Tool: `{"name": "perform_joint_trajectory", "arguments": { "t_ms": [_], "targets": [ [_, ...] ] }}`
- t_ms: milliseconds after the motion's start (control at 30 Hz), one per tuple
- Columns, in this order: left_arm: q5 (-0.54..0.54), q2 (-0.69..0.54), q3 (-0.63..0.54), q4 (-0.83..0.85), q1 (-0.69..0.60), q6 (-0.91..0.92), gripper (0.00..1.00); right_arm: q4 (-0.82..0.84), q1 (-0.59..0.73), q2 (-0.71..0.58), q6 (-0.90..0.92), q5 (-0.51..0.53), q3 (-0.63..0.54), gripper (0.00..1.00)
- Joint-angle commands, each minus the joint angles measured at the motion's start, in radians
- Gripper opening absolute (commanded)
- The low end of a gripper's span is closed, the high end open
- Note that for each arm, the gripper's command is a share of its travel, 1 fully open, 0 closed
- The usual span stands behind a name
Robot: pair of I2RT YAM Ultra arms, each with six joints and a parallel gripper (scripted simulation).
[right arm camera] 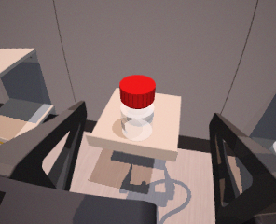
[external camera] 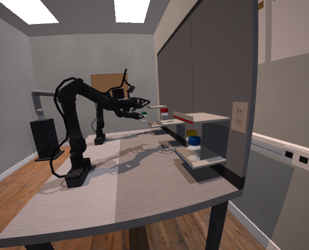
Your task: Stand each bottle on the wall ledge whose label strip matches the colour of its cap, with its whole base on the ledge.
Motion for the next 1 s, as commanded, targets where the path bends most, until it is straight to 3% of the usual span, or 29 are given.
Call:
{"name": "perform_joint_trajectory", "arguments": {
  "t_ms": [0,933,967],
  "targets": [
    [0.021,-0.046,-0.020,0.053,0.017,0.009,0.50,0.012,0.001,-0.002,-0.002,0.010,0.026,1.00],
    [0.040,-0.119,-0.081,0.078,0.030,0.010,0.50,0.012,0.001,-0.002,-0.002,0.010,0.026,1.00],
    [0.040,-0.119,-0.081,0.079,0.030,0.010,0.50,0.031,0.001,-0.003,-0.009,0.005,0.025,0.89]
  ]
}}
